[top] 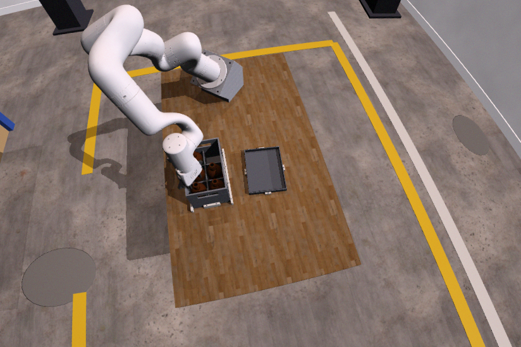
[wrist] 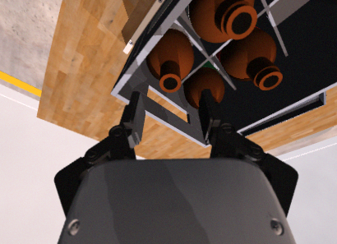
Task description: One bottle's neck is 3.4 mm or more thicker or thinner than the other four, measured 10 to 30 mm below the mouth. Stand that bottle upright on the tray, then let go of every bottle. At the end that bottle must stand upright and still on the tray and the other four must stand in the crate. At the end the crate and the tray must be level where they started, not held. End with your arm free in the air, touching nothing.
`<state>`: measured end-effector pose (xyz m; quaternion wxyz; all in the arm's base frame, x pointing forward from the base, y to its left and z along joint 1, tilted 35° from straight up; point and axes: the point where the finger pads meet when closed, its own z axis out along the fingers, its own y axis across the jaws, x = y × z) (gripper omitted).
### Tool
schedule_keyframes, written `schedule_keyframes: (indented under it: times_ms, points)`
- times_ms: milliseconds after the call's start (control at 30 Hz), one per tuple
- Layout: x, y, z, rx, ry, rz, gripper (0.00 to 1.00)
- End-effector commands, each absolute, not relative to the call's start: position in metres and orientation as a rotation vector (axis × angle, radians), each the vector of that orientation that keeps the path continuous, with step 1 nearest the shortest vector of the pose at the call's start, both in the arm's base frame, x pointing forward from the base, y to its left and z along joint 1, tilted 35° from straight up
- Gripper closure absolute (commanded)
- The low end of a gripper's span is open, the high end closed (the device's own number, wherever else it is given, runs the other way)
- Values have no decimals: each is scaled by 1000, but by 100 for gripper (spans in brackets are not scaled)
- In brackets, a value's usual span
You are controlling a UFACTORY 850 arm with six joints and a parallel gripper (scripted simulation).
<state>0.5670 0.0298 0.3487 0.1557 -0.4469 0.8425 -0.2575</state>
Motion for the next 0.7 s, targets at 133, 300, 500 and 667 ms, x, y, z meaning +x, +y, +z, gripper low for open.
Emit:
schedule_keyframes:
  times_ms: [133, 300, 500, 667]
  points:
    - [572, 27, 342, -1279, 2411, -738, 35]
    - [573, 27, 341, -1279, 2411, -738, 35]
    - [574, 26, 339, -1279, 2411, -738, 35]
    - [574, 26, 339, -1279, 2411, -738, 35]
